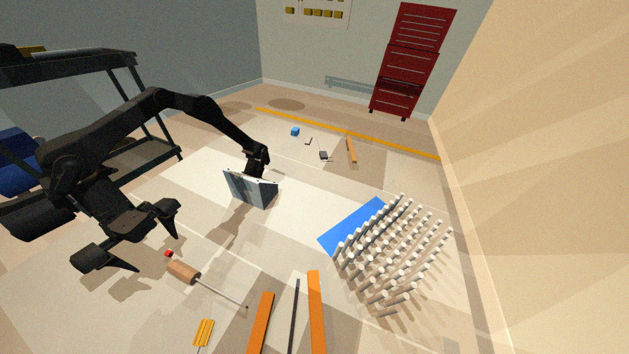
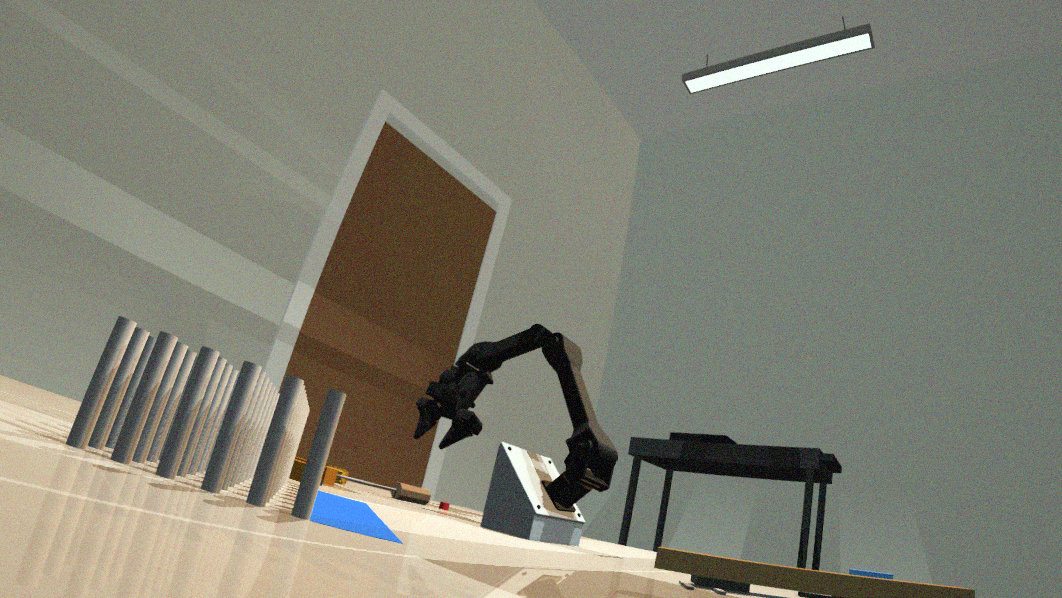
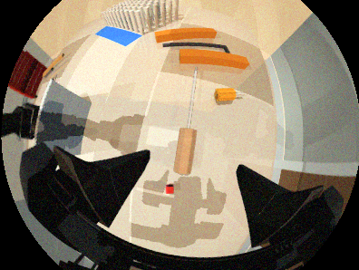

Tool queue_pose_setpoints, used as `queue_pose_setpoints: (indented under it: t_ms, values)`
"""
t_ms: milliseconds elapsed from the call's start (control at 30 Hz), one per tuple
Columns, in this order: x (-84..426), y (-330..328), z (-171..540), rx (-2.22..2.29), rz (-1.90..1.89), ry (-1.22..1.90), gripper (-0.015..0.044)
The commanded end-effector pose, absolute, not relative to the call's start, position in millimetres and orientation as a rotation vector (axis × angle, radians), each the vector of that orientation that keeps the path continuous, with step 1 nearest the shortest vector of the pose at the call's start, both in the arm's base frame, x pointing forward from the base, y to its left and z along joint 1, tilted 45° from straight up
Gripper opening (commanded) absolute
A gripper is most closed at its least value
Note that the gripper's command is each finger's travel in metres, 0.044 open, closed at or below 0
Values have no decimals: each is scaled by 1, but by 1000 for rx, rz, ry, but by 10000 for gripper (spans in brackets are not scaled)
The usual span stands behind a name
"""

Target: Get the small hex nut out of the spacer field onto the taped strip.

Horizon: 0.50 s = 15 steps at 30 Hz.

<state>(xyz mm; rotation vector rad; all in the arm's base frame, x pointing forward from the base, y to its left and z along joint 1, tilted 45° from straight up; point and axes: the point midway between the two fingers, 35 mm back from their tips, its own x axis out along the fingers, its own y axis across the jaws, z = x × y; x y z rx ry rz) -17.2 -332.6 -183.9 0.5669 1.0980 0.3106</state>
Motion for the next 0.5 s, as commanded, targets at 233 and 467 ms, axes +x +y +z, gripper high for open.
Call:
queue_pose_setpoints:
  t_ms: [233,467]
  values:
    - [-10,-295,-227,551,317,1086,440]
    - [-10,-295,-227,551,317,1086,440]
